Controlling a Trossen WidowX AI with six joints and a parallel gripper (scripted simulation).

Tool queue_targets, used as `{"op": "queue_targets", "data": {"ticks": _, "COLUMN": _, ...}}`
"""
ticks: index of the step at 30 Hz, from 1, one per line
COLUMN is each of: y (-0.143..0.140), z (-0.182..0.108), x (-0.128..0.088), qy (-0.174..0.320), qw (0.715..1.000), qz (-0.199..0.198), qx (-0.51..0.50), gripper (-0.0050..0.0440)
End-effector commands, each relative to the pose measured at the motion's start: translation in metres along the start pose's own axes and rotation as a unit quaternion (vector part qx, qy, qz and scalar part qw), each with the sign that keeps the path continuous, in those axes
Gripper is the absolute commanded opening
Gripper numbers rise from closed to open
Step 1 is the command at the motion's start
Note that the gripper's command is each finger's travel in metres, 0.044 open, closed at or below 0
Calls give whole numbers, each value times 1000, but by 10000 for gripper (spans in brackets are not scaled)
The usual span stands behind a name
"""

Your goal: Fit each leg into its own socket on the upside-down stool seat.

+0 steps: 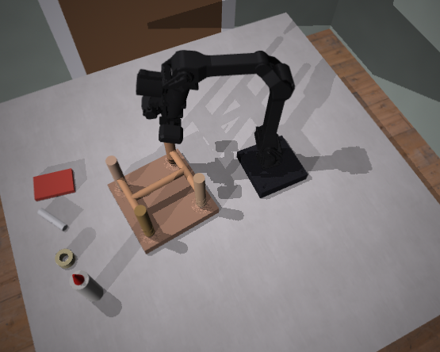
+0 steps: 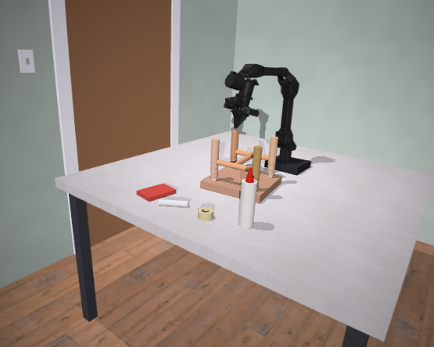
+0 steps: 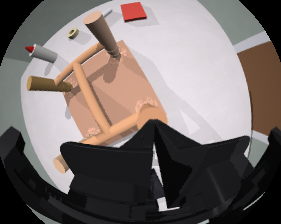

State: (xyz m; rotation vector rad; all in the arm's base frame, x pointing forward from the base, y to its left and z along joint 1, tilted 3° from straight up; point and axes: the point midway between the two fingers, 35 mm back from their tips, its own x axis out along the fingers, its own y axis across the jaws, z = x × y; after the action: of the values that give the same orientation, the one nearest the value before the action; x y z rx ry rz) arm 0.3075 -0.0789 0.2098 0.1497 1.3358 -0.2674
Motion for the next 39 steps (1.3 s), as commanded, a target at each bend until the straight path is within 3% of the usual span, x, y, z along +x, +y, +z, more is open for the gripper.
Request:
{"op": "queue_targets", "data": {"ticks": 1, "y": 0, "z": -4, "x": 6, "qy": 0, "qw": 1000, "qz": 0, "qx": 1, "gripper": 0}}
{"op": "queue_targets", "data": {"ticks": 31, "y": 0, "z": -9, "x": 28, "qy": 0, "qw": 1000, "qz": 0, "qx": 1, "gripper": 0}}
{"op": "queue_targets", "data": {"ticks": 39, "y": -1, "z": -7, "x": 22, "qy": -2, "qw": 1000, "qz": -1, "qx": 1, "gripper": 0}}
